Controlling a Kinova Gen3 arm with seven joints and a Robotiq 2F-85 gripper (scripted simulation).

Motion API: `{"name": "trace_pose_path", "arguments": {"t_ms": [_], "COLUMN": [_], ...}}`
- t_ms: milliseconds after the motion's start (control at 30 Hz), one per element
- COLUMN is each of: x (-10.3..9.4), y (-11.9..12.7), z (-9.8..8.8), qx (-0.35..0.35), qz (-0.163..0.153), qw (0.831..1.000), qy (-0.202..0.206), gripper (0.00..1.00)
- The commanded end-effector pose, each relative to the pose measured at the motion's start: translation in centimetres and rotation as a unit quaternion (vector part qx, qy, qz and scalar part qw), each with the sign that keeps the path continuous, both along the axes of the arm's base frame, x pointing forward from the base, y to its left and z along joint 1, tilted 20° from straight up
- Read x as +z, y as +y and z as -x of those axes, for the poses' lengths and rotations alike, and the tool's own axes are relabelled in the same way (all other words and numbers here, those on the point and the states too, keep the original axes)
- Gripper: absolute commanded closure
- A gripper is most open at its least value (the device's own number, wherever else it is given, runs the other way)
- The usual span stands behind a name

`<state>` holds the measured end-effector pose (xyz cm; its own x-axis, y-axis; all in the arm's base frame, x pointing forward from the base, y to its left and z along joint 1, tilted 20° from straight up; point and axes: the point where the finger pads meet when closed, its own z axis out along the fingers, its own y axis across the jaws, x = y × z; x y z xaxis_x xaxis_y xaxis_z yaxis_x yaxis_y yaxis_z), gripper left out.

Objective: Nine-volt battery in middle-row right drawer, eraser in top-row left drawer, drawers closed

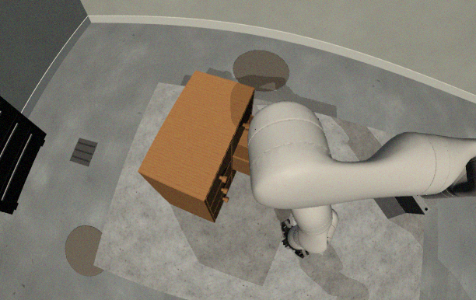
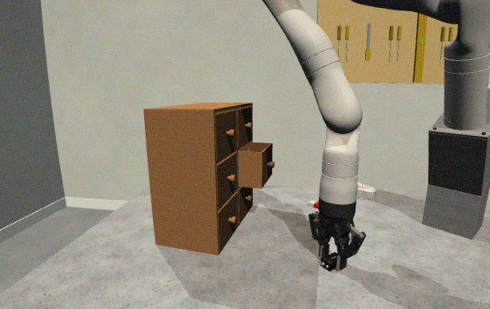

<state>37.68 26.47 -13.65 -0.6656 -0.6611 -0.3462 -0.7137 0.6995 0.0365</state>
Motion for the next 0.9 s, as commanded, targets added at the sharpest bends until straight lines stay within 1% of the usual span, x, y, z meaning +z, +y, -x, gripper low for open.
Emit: {"name": "trace_pose_path", "arguments": {"t_ms": [0,33,700,867], "x": [0.06,0.06,0.06,0.36], "y": [0.01,0.01,0.0,-0.08], "z": [-0.04,-0.04,-0.04,0.03], "qx": [0.0,0.0,0.0,0.0], "qz": [0.0,0.0,0.0,0.0], "qw": [1.0,1.0,1.0,1.0], "qy": [0.0,0.0,0.0,0.0], "gripper": [0.58,0.77,0.77,0.77]}}
